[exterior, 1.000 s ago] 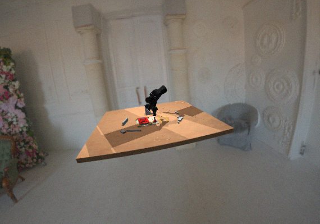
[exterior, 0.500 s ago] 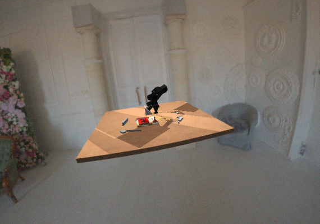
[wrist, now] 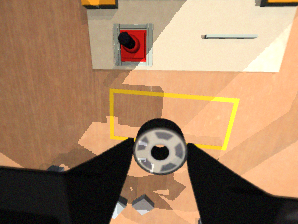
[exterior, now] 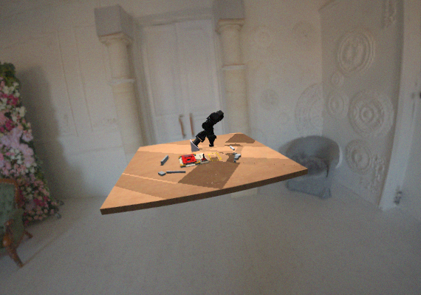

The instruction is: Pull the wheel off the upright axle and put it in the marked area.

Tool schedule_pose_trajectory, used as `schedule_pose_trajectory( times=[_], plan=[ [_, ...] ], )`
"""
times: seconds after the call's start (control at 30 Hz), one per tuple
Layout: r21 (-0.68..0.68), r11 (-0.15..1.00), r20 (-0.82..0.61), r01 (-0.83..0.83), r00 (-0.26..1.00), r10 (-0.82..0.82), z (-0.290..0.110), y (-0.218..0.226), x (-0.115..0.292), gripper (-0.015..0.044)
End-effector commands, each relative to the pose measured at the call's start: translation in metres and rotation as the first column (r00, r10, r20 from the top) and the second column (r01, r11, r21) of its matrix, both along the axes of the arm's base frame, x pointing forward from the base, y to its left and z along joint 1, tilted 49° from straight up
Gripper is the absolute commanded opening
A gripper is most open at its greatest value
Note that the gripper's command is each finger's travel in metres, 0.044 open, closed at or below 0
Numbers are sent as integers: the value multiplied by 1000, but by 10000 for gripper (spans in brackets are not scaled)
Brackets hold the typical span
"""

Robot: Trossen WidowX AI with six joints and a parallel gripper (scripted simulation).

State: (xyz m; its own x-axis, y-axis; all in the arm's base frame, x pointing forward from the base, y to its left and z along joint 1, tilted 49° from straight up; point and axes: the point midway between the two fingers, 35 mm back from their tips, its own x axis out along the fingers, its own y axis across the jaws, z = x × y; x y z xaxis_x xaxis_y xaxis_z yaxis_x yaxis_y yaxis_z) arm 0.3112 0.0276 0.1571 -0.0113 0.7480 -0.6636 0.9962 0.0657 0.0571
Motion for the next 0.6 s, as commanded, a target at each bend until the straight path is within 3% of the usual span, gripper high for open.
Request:
schedule_pose_trajectory(
  times=[0.0, 0.57],
  plan=[
    [7, 1000, -8, 0, 1000, 0, 12, 12, -16, 0],
    [7, 1000, -7, 0, 1000, 0, -3, 31, -17, 0]
  ],
)
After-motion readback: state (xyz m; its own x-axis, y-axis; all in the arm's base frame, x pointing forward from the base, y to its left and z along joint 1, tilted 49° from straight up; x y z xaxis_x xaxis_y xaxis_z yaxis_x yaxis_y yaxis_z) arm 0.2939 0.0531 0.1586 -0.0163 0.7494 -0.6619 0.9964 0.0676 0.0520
